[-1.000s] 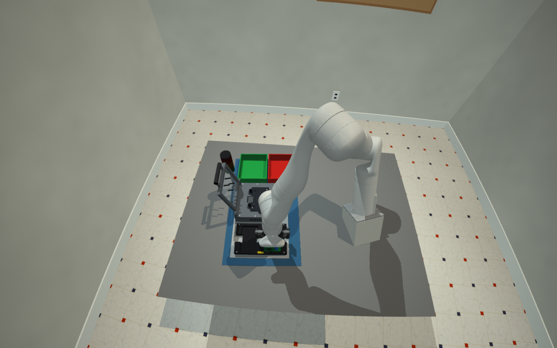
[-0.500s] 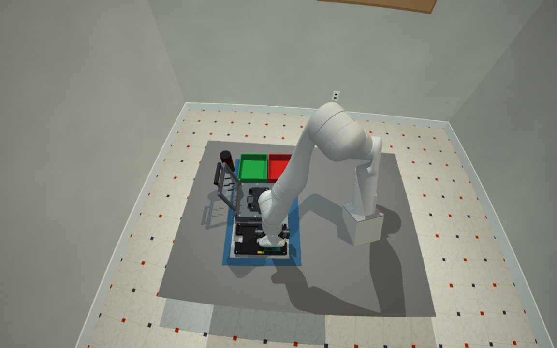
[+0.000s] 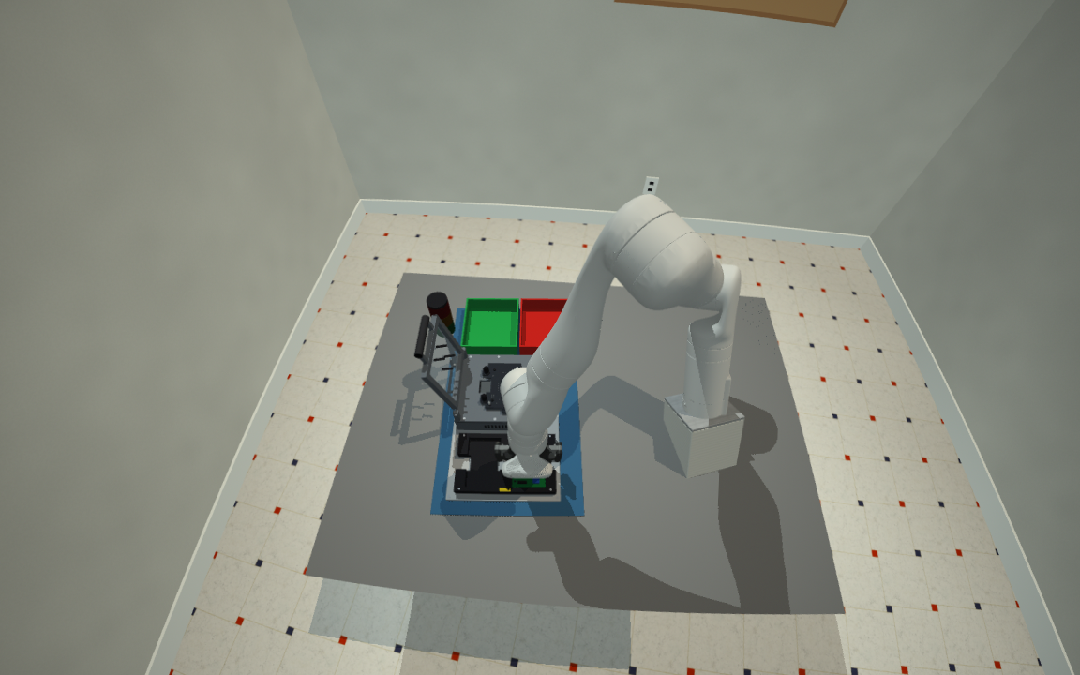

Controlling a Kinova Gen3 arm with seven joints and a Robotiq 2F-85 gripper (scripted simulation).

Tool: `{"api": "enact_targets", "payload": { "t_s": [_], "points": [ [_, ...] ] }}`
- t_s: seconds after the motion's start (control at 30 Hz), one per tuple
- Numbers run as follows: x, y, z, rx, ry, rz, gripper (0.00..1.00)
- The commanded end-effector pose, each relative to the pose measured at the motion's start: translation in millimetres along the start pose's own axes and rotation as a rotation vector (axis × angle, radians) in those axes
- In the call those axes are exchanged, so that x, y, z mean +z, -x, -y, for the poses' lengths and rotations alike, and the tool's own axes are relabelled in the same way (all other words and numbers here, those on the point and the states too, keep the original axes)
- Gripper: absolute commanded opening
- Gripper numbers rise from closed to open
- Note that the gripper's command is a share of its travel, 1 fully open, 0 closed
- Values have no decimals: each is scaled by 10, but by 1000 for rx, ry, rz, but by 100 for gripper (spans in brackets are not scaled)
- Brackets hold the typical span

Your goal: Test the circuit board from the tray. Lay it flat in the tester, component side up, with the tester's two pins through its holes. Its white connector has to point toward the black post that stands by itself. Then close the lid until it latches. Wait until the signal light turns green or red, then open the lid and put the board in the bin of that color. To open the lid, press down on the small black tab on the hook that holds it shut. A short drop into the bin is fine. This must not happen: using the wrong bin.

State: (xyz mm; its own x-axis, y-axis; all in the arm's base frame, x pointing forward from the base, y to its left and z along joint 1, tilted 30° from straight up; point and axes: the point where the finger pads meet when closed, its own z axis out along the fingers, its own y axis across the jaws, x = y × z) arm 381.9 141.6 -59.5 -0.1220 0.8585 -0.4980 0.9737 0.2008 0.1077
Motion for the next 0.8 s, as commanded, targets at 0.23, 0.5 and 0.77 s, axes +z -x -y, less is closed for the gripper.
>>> {"api": "enact_targets", "payload": {
  "t_s": [0.23,0.5,0.77],
  "points": [
    [-136,-12,-10,-1,4,-4,77],
    [-222,-12,-10,-1,4,-4,77],
    [-238,-12,-10,-1,4,-4,77]
  ]
}}
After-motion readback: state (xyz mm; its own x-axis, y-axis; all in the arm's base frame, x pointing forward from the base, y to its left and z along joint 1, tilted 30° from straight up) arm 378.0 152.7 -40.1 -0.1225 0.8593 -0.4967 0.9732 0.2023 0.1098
